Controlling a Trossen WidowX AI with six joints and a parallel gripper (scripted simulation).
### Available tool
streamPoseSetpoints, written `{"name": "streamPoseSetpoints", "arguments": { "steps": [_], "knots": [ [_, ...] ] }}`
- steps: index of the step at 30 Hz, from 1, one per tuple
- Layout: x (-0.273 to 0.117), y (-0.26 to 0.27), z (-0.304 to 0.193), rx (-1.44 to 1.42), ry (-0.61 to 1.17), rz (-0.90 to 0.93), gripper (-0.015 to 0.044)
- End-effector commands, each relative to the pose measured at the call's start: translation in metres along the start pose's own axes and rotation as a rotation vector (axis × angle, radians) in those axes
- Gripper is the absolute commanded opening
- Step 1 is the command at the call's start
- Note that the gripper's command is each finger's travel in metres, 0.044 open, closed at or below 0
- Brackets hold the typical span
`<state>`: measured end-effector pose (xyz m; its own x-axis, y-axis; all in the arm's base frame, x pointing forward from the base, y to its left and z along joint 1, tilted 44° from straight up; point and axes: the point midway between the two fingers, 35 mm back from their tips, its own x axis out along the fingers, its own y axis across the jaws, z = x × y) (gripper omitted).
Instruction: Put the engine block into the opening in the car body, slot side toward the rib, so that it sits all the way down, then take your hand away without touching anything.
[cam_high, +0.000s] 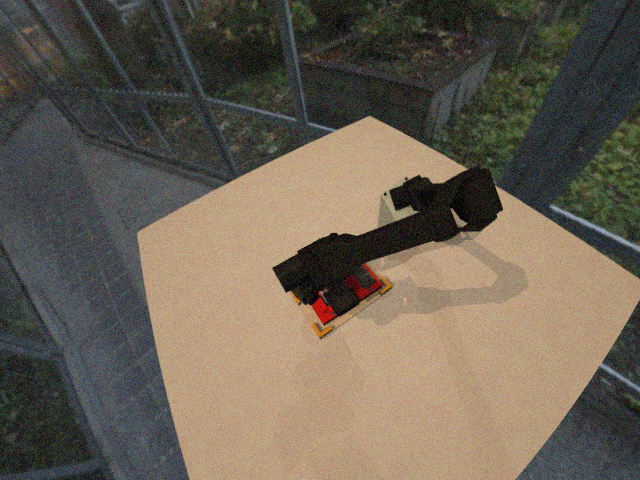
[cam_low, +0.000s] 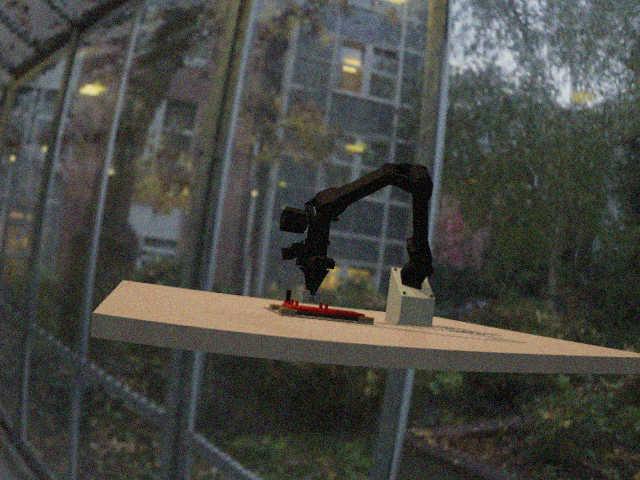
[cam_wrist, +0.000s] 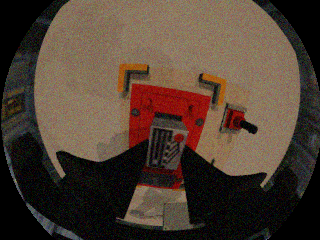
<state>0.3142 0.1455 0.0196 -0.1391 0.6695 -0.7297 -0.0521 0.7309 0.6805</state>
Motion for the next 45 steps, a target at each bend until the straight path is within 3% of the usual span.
{"name": "streamPoseSetpoints", "arguments": {
  "steps": [1,45],
  "knots": [
    [0.002,0.0,-0.001,-0.017,0.001,0.006,0.016],
    [0.014,0.0,-0.001,0.005,0.001,0.007,0.016]
  ]
}}
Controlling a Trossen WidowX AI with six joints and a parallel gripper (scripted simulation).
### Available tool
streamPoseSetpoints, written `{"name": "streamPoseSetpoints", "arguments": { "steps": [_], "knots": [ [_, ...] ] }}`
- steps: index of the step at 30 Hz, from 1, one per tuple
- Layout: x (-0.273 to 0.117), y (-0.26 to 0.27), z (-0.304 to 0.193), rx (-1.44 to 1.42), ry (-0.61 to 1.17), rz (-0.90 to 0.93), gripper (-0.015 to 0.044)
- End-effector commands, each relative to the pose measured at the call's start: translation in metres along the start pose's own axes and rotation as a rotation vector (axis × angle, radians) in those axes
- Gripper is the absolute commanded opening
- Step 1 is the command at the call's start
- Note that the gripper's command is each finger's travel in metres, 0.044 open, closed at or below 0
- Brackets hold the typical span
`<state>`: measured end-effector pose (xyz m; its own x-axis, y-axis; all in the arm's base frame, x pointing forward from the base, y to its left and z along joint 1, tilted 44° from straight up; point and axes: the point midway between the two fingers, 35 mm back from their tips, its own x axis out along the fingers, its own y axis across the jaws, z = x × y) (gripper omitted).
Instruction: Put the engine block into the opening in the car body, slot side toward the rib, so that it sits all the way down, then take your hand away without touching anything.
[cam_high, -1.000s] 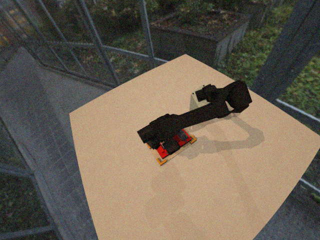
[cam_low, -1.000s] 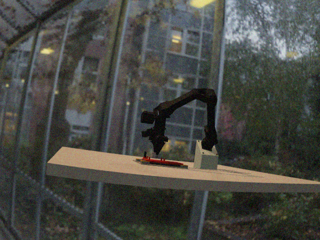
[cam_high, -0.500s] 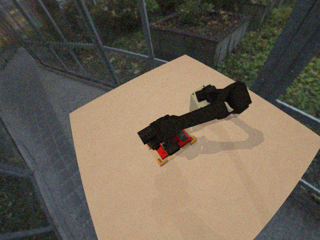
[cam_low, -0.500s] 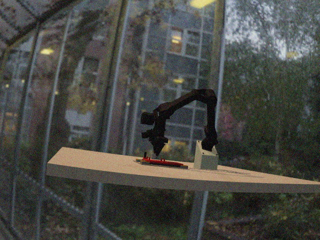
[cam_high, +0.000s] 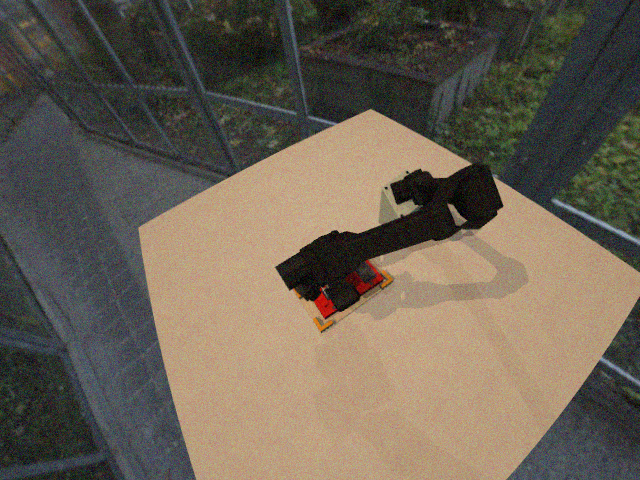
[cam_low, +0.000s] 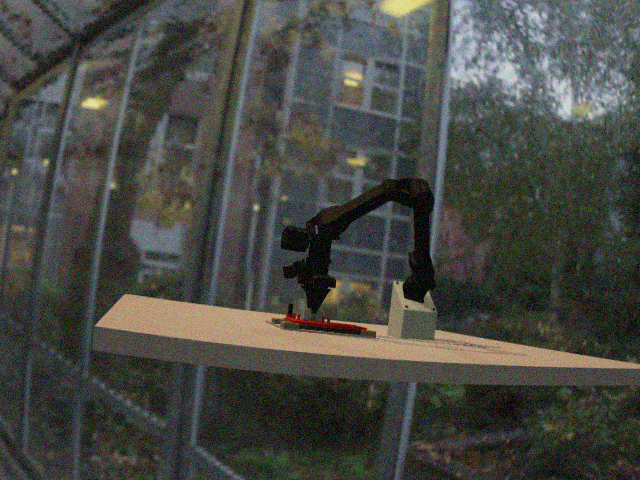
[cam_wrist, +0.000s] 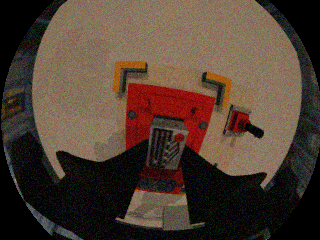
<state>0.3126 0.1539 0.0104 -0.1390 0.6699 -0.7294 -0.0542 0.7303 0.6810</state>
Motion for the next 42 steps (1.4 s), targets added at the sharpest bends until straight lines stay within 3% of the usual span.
{"name": "streamPoseSetpoints", "arguments": {
  "steps": [1,21,32,42],
  "knots": [
    [0.0016,0.0003,-0.0009,0.007,0.002,0.006,0.016],
    [0.0074,0.0004,-0.0008,0.007,0.002,0.006,0.016],
    [0.0061,0.0,0.0001,0.0,0.0,0.0,0.044],
    [0.003,-0.0002,0.0,0.001,0.0,0.001,0.044]
  ]
}}
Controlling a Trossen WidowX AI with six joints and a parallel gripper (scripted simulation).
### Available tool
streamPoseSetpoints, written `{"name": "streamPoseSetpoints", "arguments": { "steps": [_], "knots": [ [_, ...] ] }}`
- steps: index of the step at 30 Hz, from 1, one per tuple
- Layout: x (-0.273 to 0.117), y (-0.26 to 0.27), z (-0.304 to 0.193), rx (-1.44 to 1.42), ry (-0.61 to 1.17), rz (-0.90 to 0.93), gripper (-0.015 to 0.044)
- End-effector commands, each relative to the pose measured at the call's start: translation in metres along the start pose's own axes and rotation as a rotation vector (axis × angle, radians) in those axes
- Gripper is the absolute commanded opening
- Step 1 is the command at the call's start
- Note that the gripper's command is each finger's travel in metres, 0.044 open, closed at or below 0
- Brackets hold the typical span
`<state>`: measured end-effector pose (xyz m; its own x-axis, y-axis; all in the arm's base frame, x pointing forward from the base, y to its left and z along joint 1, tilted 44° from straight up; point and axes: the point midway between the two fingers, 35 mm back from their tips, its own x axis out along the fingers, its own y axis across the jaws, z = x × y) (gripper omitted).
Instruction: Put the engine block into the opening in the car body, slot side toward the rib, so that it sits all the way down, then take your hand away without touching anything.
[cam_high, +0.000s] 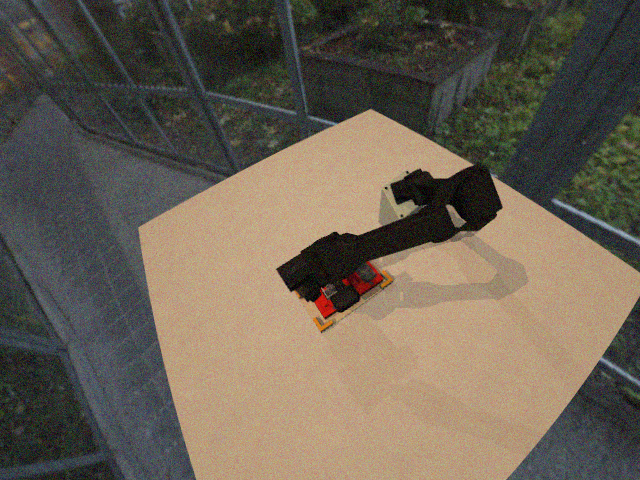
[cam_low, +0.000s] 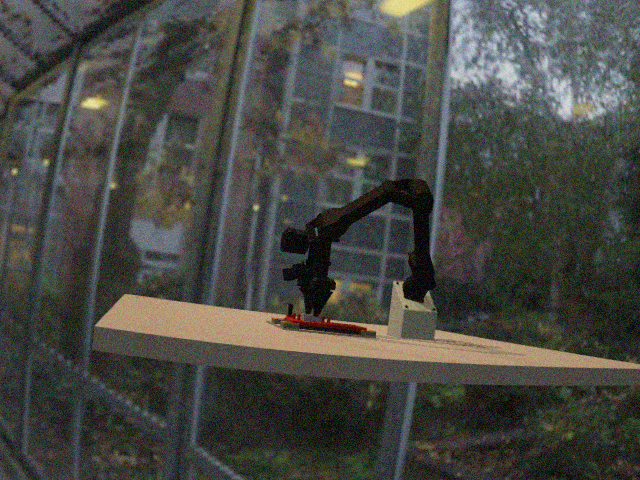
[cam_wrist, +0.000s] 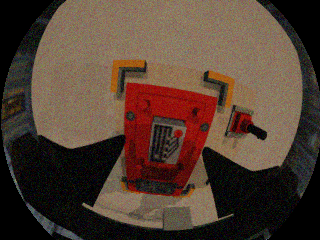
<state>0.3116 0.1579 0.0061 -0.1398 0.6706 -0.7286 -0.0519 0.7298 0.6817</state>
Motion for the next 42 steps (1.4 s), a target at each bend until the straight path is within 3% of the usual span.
{"name": "streamPoseSetpoints", "arguments": {
  "steps": [1,7,24,42],
  "knots": [
    [-0.0107,-0.0007,-0.0001,0.003,0.0,0.003,0.044],
    [-0.0138,-0.0009,-0.0003,0.005,0.001,0.005,0.044],
    [-0.0138,-0.0009,-0.0003,0.005,0.001,0.005,0.0],
    [-0.0138,-0.0009,-0.0003,0.005,0.001,0.005,0.0]
  ]
}}
